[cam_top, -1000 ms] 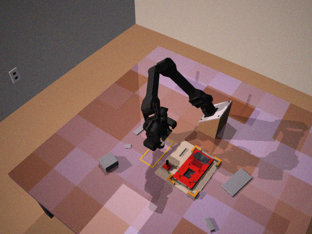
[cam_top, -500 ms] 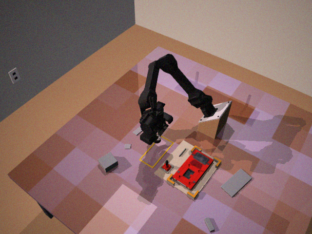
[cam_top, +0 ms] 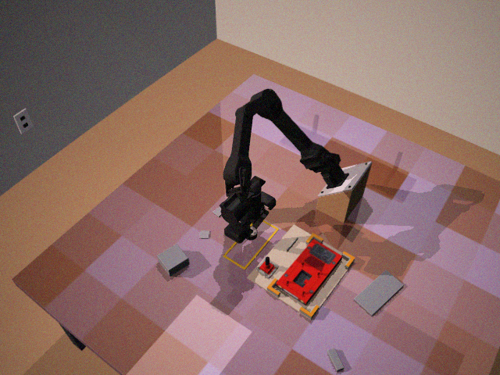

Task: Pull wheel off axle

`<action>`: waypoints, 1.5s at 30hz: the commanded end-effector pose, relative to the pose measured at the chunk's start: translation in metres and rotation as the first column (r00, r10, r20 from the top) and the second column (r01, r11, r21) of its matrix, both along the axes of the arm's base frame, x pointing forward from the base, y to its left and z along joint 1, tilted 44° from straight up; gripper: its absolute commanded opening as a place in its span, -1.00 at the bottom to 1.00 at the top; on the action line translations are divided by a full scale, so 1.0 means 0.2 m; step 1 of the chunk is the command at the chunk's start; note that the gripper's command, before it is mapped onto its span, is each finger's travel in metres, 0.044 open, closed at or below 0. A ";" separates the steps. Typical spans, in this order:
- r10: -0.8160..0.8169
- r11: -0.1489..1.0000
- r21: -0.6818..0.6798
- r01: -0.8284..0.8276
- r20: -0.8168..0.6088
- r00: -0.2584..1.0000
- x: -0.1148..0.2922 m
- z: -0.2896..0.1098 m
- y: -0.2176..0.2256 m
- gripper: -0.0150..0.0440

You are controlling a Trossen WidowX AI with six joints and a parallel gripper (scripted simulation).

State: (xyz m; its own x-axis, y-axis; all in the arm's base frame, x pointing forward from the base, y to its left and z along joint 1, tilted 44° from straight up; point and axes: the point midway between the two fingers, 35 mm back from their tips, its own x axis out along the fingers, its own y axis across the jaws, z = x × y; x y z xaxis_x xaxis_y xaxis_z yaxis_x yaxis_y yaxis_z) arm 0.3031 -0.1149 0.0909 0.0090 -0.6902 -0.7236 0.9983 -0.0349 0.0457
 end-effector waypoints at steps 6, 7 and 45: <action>0.002 1.000 -0.008 -0.003 -0.013 1.000 -0.03 -0.16 -0.16 -0.49; 0.002 1.000 -0.008 -0.002 -0.013 1.000 -0.03 -0.17 -0.17 -0.49; 0.002 1.000 -0.001 -0.003 -0.020 1.000 -0.43 0.07 0.36 1.00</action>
